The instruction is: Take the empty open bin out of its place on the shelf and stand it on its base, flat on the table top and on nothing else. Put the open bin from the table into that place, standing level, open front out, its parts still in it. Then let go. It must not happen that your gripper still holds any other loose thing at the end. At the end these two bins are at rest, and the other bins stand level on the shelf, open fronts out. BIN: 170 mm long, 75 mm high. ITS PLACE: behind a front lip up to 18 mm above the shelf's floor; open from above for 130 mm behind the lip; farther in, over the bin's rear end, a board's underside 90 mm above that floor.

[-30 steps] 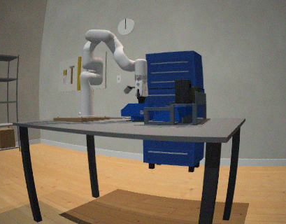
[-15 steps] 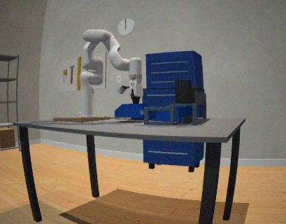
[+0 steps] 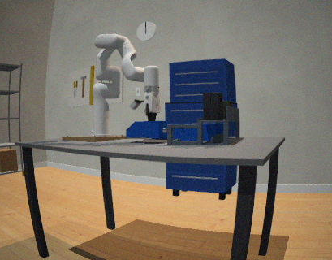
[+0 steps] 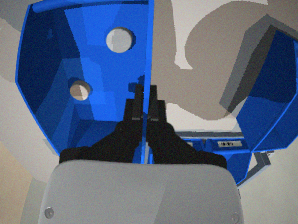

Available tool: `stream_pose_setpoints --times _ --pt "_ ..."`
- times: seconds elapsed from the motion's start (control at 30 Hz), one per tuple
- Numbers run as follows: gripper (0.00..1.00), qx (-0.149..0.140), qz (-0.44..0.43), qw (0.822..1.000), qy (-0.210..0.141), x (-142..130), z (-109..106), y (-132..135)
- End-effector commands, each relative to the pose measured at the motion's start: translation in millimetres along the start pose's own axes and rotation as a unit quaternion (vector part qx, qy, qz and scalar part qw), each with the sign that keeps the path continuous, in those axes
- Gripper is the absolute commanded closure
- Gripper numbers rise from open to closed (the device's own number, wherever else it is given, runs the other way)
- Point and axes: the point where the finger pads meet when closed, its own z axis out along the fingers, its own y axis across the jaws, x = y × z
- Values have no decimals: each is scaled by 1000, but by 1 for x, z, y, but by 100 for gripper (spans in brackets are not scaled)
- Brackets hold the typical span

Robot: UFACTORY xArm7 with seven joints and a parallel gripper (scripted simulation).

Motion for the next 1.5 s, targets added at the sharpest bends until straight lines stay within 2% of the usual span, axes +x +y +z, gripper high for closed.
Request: stream_pose_setpoints --times 0.0,0.37,0.7,1.17,1.27,1.4,1.47 --pt "100 1 0 1000 -2 -1 -1 -1" --pt "100 1 0 1000 -2 -4 -1 -1" --pt "100 1 0 1000 -2 -40 -1 -2" --pt "100 1 0 1000 -2 -41 -1 -2" --pt "100 1 0 1000 7 -42 -2 -2" --pt "100 1 0 999 40 -44 -4 -2" --pt "100 1 0 999 40 -44 -4 -2"
